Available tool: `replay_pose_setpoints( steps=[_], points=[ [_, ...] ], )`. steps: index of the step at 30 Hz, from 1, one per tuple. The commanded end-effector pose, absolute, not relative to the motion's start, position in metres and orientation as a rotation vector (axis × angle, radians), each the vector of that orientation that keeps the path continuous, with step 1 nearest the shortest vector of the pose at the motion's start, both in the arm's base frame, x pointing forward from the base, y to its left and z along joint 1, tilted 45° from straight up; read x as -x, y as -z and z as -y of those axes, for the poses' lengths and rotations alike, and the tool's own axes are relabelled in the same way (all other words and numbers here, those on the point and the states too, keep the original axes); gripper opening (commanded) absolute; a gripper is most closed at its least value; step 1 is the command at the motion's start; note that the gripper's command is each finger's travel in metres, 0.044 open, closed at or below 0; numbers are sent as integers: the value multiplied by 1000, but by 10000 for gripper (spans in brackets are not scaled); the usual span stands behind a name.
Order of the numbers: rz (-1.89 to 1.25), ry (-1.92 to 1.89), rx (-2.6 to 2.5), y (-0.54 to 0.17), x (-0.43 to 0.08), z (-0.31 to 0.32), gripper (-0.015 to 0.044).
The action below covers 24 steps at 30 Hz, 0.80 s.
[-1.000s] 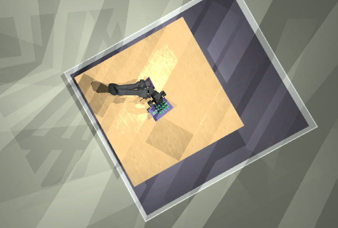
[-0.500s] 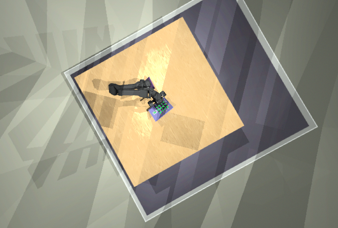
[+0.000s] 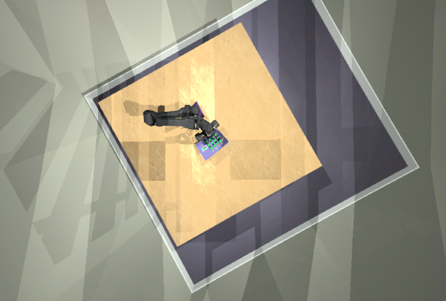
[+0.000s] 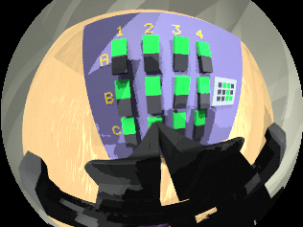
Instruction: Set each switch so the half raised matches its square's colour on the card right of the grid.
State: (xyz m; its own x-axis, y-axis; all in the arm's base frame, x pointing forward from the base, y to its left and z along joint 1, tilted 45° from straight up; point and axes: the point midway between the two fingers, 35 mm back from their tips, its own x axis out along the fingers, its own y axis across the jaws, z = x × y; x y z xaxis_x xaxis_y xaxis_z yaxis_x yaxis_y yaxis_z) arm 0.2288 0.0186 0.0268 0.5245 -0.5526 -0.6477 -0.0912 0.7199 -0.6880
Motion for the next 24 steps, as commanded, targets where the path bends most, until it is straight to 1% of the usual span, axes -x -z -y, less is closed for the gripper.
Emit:
replay_pose_setpoints(
  steps=[1,24],
  points=[
    [-1003,305,743,-26,-229,-18,0],
    [-1003,305,743,-24,-230,-16,0]
  ],
)
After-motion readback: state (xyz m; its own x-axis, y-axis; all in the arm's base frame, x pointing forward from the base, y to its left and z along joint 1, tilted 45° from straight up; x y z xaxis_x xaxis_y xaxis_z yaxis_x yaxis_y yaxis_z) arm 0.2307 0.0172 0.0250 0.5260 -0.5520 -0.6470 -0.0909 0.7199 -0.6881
